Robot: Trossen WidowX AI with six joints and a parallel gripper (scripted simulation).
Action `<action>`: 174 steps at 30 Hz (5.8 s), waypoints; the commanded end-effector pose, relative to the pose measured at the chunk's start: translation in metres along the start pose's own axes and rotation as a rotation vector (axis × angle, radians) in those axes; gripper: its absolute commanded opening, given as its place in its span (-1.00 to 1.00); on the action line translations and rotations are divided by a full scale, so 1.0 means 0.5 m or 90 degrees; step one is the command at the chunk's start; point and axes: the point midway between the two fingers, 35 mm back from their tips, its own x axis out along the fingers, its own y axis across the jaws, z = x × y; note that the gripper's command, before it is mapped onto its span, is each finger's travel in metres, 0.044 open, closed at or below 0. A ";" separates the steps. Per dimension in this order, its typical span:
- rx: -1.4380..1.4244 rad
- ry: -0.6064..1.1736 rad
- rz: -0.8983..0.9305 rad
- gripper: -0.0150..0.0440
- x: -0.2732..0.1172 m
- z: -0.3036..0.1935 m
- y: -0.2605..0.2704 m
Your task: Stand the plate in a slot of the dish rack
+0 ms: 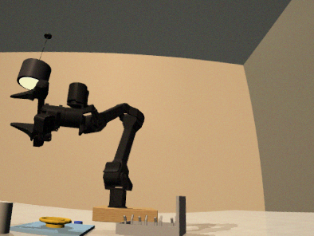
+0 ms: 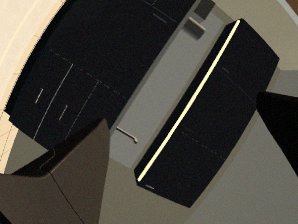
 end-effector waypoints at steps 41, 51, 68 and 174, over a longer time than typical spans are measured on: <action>0.416 -0.392 0.488 0.86 -0.093 0.354 0.060; 0.486 -0.377 0.680 0.86 -0.154 0.395 0.083; 0.557 -0.230 0.984 0.86 -0.261 0.422 0.107; 0.560 -0.230 0.983 -0.49 -0.245 0.307 -0.054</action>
